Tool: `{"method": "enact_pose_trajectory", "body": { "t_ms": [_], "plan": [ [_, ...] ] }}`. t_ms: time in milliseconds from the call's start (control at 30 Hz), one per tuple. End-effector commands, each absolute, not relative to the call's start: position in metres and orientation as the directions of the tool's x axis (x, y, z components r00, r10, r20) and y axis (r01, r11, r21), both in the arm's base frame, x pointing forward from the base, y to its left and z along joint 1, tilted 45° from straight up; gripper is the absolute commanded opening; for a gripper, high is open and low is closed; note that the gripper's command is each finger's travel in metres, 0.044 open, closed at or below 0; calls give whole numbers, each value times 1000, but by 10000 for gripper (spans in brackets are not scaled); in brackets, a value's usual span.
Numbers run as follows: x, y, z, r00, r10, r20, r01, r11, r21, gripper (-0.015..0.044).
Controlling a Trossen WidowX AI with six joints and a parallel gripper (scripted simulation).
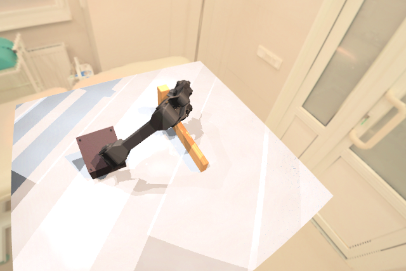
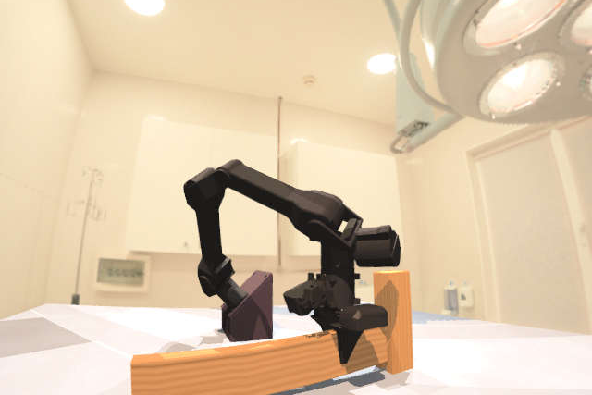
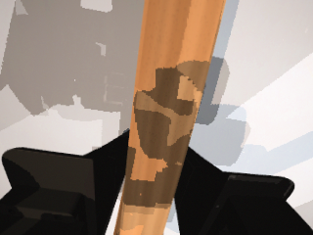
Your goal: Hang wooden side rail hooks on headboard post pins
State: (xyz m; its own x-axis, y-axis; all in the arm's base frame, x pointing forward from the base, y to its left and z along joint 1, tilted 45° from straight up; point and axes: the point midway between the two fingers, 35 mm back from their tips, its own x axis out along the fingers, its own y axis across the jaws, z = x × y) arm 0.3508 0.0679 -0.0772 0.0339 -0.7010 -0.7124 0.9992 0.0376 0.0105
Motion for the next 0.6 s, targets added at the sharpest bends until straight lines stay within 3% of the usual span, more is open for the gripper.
{"method": "enact_pose_trajectory", "body": {
  "t_ms": [0,567],
  "plan": [
    [350,73,-78,43,-697,-716,999,46,15,0],
    [349,74,-79,43,-697,-716,999,46,15,0]
  ]
}}
